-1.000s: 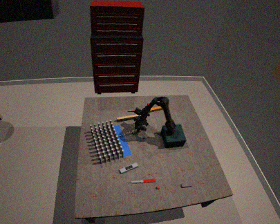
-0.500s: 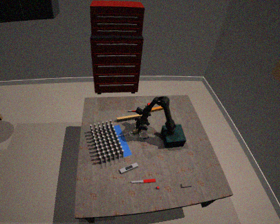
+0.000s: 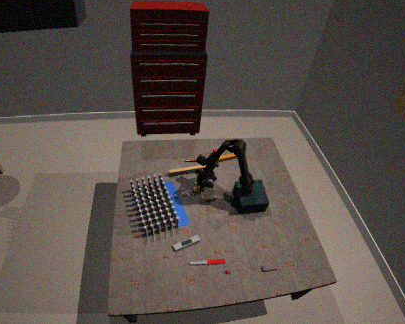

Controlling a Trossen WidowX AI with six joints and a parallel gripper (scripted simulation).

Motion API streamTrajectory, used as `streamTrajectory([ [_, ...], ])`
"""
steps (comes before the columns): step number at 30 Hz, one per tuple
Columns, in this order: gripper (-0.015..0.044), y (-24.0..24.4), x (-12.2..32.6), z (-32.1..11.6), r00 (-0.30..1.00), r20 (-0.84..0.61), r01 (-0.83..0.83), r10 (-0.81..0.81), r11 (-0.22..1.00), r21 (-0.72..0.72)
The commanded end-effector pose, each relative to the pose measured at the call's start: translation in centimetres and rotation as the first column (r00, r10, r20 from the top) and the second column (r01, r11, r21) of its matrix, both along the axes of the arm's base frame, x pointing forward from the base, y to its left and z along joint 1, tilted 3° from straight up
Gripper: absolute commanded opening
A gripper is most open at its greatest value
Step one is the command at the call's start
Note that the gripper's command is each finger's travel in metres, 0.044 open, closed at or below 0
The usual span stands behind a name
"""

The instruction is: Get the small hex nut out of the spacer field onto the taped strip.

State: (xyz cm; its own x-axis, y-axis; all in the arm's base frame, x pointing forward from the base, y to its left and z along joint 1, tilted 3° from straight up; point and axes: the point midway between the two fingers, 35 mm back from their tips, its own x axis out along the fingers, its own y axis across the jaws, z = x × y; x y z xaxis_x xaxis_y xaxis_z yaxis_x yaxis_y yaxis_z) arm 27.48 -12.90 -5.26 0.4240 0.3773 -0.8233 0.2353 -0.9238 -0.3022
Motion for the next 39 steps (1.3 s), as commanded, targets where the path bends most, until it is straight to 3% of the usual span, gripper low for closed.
streamTrajectory([
  [1,0.0000,0.0,0.2,0.5,1.000,0.008,-0.004,0.004,1.000,0.001],
  [12,0.0000,-0.1,0.1,1.2,1.000,0.008,-0.002,0.002,1.000,0.000],
  [25,0.0000,-1.1,-3.9,2.3,1.000,0.004,-0.004,0.004,1.000,0.000],
  [39,0.0000,-2.1,-2.9,11.6,1.000,0.006,-0.003,0.003,1.000,-0.002],
])
